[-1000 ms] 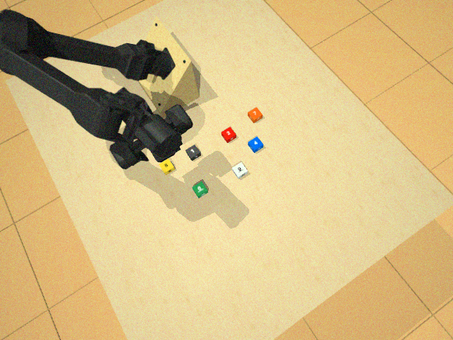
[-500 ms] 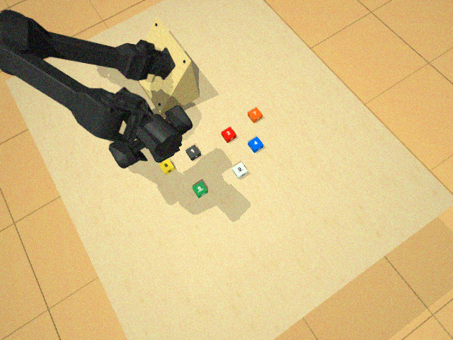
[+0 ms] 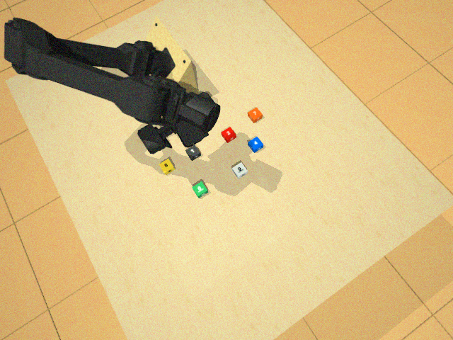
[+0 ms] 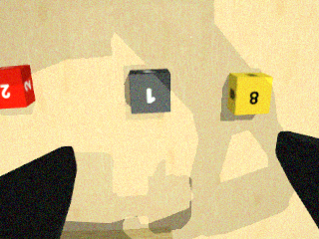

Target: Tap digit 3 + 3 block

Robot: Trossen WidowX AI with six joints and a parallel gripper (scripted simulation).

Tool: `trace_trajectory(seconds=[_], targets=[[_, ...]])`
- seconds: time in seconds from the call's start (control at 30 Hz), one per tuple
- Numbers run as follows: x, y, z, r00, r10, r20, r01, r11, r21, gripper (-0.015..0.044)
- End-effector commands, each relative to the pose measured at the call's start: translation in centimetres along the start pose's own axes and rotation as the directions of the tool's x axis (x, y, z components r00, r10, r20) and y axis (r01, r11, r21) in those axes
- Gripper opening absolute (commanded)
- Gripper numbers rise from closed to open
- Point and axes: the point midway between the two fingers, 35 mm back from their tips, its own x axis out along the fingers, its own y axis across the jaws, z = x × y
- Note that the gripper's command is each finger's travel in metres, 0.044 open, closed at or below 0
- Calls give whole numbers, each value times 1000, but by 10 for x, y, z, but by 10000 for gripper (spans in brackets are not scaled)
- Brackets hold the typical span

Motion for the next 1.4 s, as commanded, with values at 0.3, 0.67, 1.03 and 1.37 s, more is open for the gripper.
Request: trace_trajectory(seconds=[0.3, 0.67, 1.03, 1.37], targets=[[0, 1, 0, 1000, 3, 2, -3, 1000, 14, 400], [-3, 80, 14, 1000, 14, 4, -14, 1000, 14, 400], [-1, 118, 13, 1000, 10, 3, -10, 1000, 16, 400], [-1, 118, 13, 1000, 10, 3, -10, 1000, 16, 400]])
